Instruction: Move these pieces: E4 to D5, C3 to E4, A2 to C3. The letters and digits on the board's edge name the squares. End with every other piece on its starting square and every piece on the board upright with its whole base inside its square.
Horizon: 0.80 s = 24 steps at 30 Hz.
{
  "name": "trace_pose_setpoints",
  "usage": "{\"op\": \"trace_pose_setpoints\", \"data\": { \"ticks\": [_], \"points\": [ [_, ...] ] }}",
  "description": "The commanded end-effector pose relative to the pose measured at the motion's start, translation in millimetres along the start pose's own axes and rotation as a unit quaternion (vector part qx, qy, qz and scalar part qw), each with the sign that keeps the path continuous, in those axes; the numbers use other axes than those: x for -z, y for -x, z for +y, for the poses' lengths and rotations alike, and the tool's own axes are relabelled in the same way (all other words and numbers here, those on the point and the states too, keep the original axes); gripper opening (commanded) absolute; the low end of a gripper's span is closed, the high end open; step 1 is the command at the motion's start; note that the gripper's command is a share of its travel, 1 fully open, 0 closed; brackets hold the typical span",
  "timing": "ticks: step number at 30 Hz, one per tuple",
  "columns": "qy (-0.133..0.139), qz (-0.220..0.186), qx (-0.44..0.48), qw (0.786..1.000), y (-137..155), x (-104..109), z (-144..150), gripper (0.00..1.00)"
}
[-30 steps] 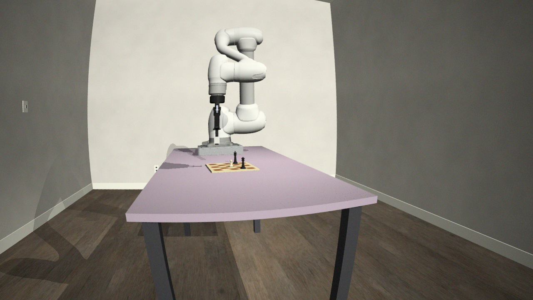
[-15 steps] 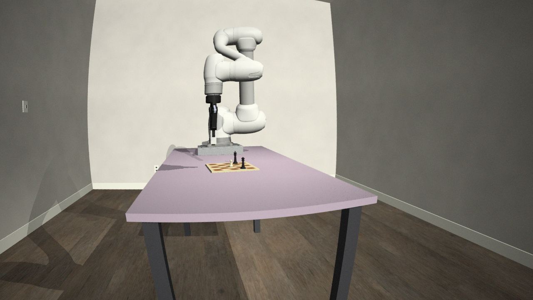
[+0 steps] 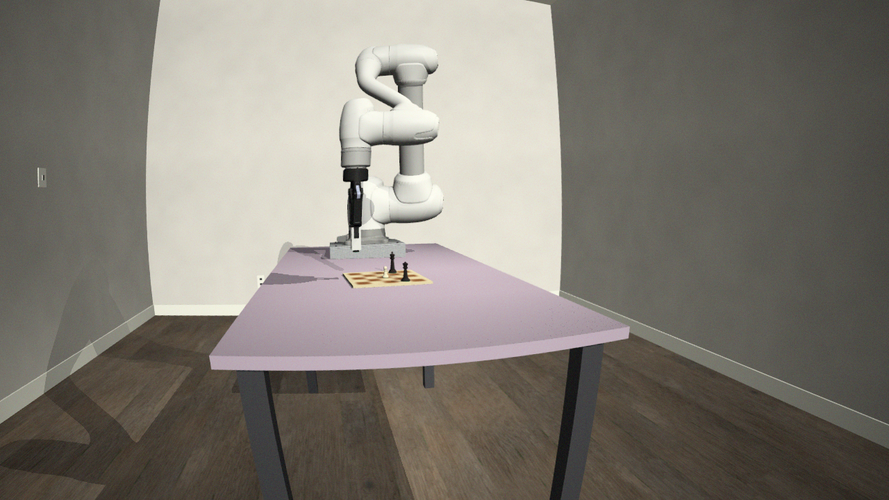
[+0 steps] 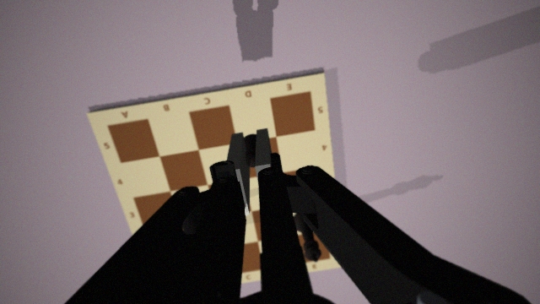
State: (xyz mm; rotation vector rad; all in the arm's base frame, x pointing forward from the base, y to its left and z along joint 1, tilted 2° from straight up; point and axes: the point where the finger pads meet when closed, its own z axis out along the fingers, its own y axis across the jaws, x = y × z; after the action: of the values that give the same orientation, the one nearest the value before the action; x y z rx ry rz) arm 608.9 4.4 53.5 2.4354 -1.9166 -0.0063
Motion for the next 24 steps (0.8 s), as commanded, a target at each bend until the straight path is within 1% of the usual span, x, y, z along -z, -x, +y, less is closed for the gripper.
{"op": "trace_pose_setpoints", "data": {
  "ticks": [1, 7, 11, 13, 18, 24],
  "points": [
    [0.0, 0.0, 0.0, 1.0, 0, -12, 0, 0.0],
    [0.0, 0.0, 0.0, 1.0, 0, -41, 0, 0.0],
    [0.0, 0.0, 0.0, 1.0, 0, -55, 0, 0.0],
    [0.0, 0.0, 0.0, 1.0, 0, -55, 0, 0.0],
    [0.0, 0.0, 0.0, 1.0, 0, -65, 0, 0.0],
    [0.0, 0.0, 0.0, 1.0, 0, -67, 0, 0.0]
  ]
}}
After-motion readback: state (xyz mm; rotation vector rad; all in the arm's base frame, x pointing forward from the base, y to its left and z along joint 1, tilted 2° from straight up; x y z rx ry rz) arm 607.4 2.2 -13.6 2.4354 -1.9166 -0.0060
